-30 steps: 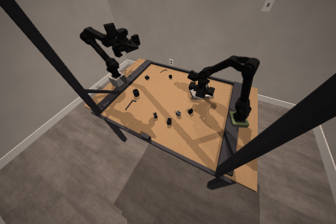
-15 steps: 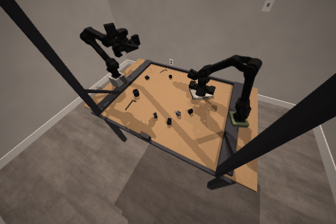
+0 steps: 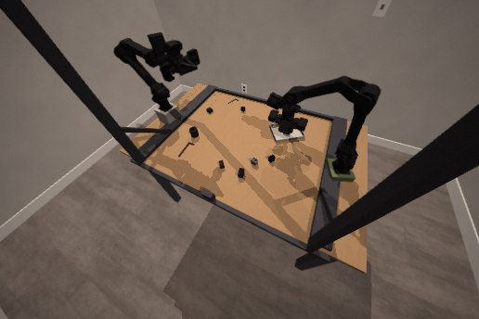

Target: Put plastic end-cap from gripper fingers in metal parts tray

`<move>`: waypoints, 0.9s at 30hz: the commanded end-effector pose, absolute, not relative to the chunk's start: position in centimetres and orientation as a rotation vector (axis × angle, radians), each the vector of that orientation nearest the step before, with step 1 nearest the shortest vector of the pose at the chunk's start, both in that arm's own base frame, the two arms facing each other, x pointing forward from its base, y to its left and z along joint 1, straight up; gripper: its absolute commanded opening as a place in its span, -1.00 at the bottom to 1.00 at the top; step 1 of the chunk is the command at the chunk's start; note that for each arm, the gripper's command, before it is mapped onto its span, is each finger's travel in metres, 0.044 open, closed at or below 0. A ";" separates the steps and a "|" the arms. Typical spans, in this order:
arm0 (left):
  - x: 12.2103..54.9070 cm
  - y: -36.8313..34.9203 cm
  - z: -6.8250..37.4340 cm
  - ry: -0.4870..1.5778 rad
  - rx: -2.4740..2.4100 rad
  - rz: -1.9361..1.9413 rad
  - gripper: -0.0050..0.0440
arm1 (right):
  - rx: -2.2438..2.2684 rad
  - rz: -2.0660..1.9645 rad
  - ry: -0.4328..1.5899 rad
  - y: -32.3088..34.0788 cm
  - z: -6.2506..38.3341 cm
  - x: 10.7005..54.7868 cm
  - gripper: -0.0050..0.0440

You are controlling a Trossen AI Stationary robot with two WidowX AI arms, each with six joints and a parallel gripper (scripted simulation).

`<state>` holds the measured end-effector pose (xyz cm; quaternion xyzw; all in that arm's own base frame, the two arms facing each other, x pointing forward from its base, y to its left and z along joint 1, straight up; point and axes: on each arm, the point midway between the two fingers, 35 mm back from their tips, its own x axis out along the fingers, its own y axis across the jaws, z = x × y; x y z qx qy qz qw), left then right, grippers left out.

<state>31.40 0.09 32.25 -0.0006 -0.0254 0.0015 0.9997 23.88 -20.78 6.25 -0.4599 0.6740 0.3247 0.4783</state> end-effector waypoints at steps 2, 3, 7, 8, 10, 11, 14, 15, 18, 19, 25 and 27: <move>31.2 0.2 33.0 -0.071 -0.003 0.007 -0.80 | -1.139 0.755 1.637 -21.0 7.0 24.0 0.02; 31.2 0.2 33.0 -0.071 -0.003 0.007 -0.80 | -1.139 0.755 1.637 -21.0 7.0 24.0 0.02; 31.2 0.2 33.0 -0.071 -0.003 0.007 -0.80 | -1.139 0.673 1.604 -20.5 7.6 24.8 0.02; 31.2 0.2 33.0 -0.071 -0.003 0.007 -0.80 | -1.136 0.628 1.586 -20.3 7.9 25.3 0.02; 31.2 0.1 33.0 -0.071 -0.003 0.007 -0.80 | -1.126 0.522 1.530 -19.7 8.7 26.4 0.02; 31.3 0.1 33.0 -0.071 -0.003 0.006 -0.80 | -1.116 0.463 1.496 -19.3 9.2 27.0 0.02; 31.3 0.1 33.1 -0.071 -0.003 0.006 -0.80 | -1.079 0.318 1.399 -18.3 10.5 28.7 0.02; 31.3 0.1 33.1 -0.071 -0.003 0.006 -0.80 | -1.079 0.318 1.399 -18.3 10.5 28.7 0.02; 31.3 0.1 33.1 -0.071 -0.003 0.006 -0.80 | -1.055 0.245 1.337 -17.7 11.3 29.5 0.02; 31.3 0.1 33.1 -0.071 -0.002 0.006 -0.80 | -1.041 0.211 1.305 -17.4 11.8 29.9 0.02; 31.3 0.1 33.1 -0.072 -0.002 0.005 -0.80 | -0.945 0.049 1.104 -15.2 14.4 31.9 0.02; 31.3 0.1 33.1 -0.072 -0.002 0.004 -0.80 | -0.907 0.005 1.036 -14.4 15.4 32.5 0.02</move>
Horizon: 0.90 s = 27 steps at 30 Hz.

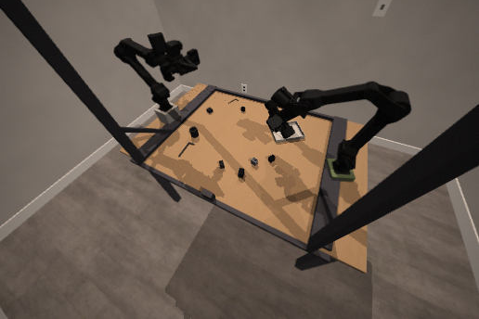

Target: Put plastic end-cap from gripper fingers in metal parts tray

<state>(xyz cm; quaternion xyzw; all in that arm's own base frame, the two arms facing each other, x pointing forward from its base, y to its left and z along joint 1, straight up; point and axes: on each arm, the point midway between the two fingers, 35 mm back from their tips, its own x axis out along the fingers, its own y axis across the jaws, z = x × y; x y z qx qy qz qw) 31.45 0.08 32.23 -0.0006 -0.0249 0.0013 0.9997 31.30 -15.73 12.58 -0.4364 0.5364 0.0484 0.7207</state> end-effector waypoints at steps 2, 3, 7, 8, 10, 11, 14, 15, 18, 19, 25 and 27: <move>31.3 0.1 33.1 -0.072 -0.002 0.004 -0.80 | -0.867 -0.032 0.967 -13.7 16.4 33.0 0.02; 31.3 0.1 33.1 -0.072 -0.002 0.004 -0.80 | -0.846 -0.049 0.933 -13.3 16.8 33.2 0.02; 31.3 0.1 33.1 -0.072 -0.001 0.004 -0.80 | -0.804 -0.078 0.863 -12.5 17.8 33.6 0.02; 31.3 0.1 33.1 -0.072 -0.001 0.004 -0.80 | -0.782 -0.091 0.829 -12.1 18.4 33.7 0.02; 31.4 0.1 33.1 -0.072 -0.001 0.004 -0.80 | -0.737 -0.110 0.758 -11.2 19.4 34.0 0.02; 31.4 0.1 33.1 -0.072 -0.001 0.004 -0.80 | -0.714 -0.119 0.724 -10.8 19.9 34.1 0.02; 31.4 0.1 33.1 -0.072 -0.001 0.003 -0.80 | -0.642 -0.140 0.622 -9.5 21.5 34.4 0.02; 31.4 0.1 33.1 -0.072 -0.001 0.003 -0.80 | -0.617 -0.145 0.588 -9.1 22.0 34.5 0.02; 31.4 0.0 33.1 -0.072 0.000 0.003 -0.80 | -0.541 -0.152 0.491 -7.9 23.5 34.5 0.02; 31.4 0.0 33.1 -0.072 0.000 0.003 -0.80 | -0.516 -0.152 0.461 -7.5 24.0 34.5 0.02; 31.4 0.0 33.1 -0.072 0.000 0.003 -0.80 | -0.410 -0.144 0.335 -5.8 26.1 34.3 0.02; 31.4 0.0 33.1 -0.072 0.001 0.002 -0.80 | -0.357 -0.132 0.274 -4.9 27.1 34.0 0.02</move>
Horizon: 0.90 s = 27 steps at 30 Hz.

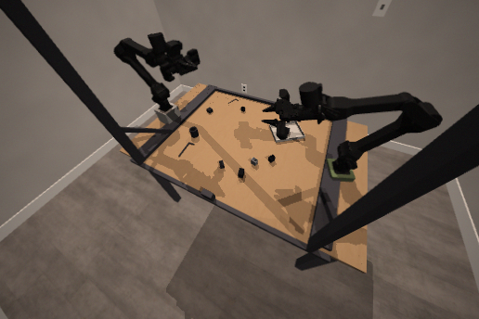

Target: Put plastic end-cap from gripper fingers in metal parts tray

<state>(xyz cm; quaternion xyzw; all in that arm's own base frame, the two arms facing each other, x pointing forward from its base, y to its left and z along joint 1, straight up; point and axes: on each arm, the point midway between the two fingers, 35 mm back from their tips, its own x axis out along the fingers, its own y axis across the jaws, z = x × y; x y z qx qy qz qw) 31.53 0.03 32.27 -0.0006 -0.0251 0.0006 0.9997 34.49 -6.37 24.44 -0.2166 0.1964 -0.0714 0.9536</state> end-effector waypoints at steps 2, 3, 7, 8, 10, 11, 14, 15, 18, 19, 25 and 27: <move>31.4 0.0 33.1 -0.072 0.001 0.002 -0.80 | -0.303 -0.119 0.215 -4.1 28.1 33.8 0.02; 31.4 0.0 33.1 -0.072 0.001 0.002 -0.80 | -0.275 -0.112 0.185 -3.7 28.6 33.6 0.02; 31.4 0.0 33.2 -0.072 0.002 0.002 -0.80 | -0.165 -0.074 0.075 -2.1 30.5 32.8 0.02; 31.4 0.0 33.2 -0.072 0.002 0.002 -0.80 | -0.137 -0.063 0.048 -1.7 31.0 32.6 0.02; 31.4 0.0 33.2 -0.072 0.002 0.001 -0.80 | -0.081 -0.038 -0.003 -1.0 31.9 32.1 0.02; 31.4 0.0 33.2 -0.072 0.002 0.001 -0.80 | -0.053 -0.024 -0.029 -0.6 32.4 31.8 0.02; 31.4 0.0 33.2 -0.072 0.003 0.001 -0.80 | -0.025 -0.010 -0.054 -0.3 32.8 31.5 0.02; 31.4 0.0 33.2 -0.072 0.003 0.001 -0.80 | 0.002 0.004 -0.077 0.1 33.3 31.2 0.02; 31.4 0.0 33.2 -0.072 0.003 0.001 -0.80 | 0.036 0.023 -0.104 0.5 33.8 30.8 0.02; 31.4 0.0 33.2 -0.072 0.003 0.001 -0.80 | 0.036 0.023 -0.105 0.5 33.8 30.8 0.02; 31.4 0.0 33.2 -0.072 0.004 0.001 -0.80 | 0.001 0.005 -0.075 0.1 33.2 31.2 0.02; 31.4 0.0 33.2 -0.072 0.004 0.001 -0.80 | 0.000 0.004 -0.074 0.1 33.2 31.3 0.02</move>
